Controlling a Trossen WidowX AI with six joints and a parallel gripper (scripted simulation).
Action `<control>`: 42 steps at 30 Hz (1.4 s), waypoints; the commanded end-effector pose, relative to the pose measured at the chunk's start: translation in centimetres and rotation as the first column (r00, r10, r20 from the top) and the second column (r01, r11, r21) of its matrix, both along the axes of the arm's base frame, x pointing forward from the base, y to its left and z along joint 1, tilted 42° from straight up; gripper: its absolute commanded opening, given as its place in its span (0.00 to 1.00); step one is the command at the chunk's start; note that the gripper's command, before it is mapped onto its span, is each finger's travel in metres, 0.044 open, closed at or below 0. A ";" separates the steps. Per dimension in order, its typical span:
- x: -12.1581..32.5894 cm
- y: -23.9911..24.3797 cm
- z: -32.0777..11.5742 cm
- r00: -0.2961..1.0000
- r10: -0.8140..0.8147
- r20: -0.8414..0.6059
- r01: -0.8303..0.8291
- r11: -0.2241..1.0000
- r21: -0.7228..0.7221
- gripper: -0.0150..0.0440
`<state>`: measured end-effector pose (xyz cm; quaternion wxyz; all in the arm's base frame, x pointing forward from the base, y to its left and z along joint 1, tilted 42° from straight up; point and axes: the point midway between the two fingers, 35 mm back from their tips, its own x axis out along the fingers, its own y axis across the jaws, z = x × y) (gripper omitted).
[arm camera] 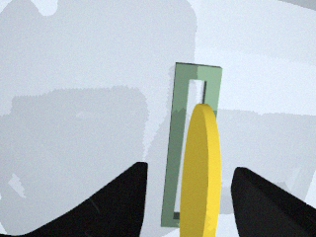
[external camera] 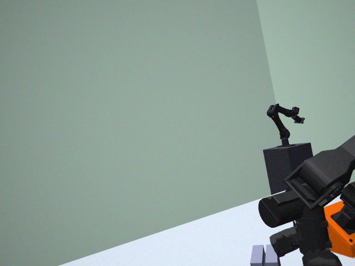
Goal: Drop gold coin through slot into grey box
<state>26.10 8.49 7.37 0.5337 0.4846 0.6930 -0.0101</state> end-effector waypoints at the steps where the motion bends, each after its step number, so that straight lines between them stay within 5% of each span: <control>1: -0.2 0.6 -0.5 1.000 0.000 -0.010 0.000 1.000 0.008 0.53; 9: -0.3 1.3 -1.2 1.000 0.001 -0.010 0.000 1.000 0.010 0.53; 15: -0.3 1.3 -1.2 1.000 0.001 -0.010 0.000 1.000 0.010 0.26; 42: 0.0 -1.6 1.6 1.000 0.000 -0.010 0.000 1.000 0.002 0.25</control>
